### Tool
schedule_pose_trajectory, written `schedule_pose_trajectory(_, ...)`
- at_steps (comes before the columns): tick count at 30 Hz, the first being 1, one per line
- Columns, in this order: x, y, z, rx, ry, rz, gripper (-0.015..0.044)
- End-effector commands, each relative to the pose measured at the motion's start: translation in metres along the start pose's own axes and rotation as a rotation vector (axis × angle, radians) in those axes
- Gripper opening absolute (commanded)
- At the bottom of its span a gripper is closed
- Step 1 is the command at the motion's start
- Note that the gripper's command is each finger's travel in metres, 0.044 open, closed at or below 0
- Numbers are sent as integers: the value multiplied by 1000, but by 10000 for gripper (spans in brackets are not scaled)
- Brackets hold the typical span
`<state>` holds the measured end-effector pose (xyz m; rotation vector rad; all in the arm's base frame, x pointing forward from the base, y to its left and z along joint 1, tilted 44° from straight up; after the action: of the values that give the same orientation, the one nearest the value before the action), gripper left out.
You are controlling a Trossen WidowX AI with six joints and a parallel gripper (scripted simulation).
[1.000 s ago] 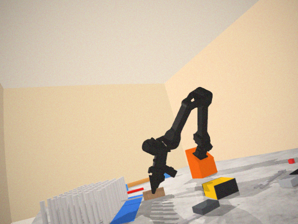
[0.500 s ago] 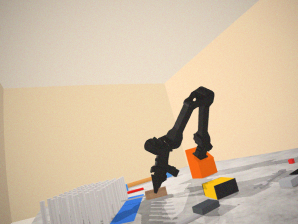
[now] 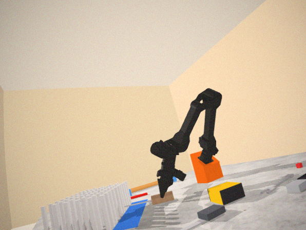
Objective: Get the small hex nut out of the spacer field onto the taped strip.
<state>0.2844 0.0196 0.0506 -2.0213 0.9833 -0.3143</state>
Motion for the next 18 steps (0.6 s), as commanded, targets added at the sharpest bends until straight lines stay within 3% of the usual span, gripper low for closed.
schedule_pose_trajectory(1,-2,0,-2,2,3,4,0)
schedule_pose_trajectory(18,-12,1,-6,1,2,4,0)
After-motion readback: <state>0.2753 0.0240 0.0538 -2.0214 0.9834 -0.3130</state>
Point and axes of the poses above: the point midway between the two fingers, 35 mm back from their tips, its own z axis out along the fingers, its own y axis across the jaws, x = y × z, the point moved 8 cm from there along -z, back along the fingers, and after that the axes turned 5 degrees about z, right-handed, at the moved point
